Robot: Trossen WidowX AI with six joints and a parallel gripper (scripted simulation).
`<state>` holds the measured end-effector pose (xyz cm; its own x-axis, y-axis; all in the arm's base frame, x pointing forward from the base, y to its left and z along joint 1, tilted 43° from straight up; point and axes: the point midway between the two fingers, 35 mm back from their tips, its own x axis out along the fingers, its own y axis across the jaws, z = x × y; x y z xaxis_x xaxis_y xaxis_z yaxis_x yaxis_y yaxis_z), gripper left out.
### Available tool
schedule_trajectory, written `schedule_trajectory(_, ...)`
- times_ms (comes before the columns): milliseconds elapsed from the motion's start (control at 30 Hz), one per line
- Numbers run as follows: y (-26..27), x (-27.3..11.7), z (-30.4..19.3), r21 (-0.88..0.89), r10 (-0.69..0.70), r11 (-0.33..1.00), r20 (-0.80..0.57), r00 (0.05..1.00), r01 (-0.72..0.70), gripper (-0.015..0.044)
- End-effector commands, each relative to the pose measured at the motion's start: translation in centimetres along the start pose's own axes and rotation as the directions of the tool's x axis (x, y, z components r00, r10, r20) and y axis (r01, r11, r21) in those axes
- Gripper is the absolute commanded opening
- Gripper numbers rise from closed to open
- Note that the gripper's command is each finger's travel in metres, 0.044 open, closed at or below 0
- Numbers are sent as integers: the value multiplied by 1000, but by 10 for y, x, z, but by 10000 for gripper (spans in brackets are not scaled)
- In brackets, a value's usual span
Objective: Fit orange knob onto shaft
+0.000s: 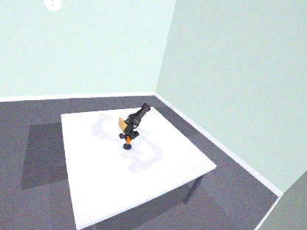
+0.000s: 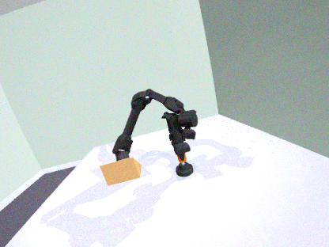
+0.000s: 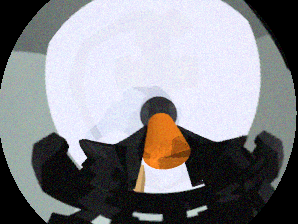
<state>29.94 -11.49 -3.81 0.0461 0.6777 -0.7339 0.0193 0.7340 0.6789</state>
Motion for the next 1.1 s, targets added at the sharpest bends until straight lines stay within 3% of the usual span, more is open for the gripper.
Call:
schedule_trajectory(0,-1,-1,1,130,-2,992,1,1000,2,0)
schedule_trajectory(900,0,-2,1,140,-2,990,1,1000,2,0)
schedule_trajectory(1067,0,-2,1,262,-2,965,1,1000,2,0)
